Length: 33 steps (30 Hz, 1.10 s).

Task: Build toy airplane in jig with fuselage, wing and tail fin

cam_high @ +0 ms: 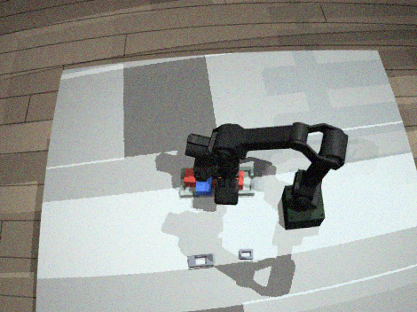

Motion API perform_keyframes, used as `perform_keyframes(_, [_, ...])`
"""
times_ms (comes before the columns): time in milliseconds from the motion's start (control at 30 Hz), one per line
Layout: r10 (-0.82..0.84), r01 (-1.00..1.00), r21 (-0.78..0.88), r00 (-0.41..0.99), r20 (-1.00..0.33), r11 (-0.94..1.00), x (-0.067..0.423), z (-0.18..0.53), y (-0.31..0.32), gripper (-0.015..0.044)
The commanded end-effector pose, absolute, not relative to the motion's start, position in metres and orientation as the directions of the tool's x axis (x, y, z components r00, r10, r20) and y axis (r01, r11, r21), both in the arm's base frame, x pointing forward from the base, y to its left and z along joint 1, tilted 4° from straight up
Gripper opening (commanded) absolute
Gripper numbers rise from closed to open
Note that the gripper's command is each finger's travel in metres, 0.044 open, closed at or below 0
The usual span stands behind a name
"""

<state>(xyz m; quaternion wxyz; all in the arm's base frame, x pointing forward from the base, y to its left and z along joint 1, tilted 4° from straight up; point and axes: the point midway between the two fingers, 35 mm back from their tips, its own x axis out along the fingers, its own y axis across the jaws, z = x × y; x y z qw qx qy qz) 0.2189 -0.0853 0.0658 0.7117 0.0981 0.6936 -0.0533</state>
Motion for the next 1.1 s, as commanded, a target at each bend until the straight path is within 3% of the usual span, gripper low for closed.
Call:
perform_keyframes(0, [0.062,0.212,0.065,0.023,-0.998,0.975,0.212,0.060,-0.097,0.0000])
perform_keyframes(467, [0.062,0.219,0.065,0.023,-0.998,0.973,0.192,0.049,-0.133,0.0000])
perform_keyframes(567, [0.062,0.219,0.065,0.023,-0.998,0.973,0.192,0.049,-0.133,0.0065])
perform_keyframes(1067, [0.062,0.219,0.065,0.023,-0.998,0.973,0.192,0.049,-0.133,0.0065])
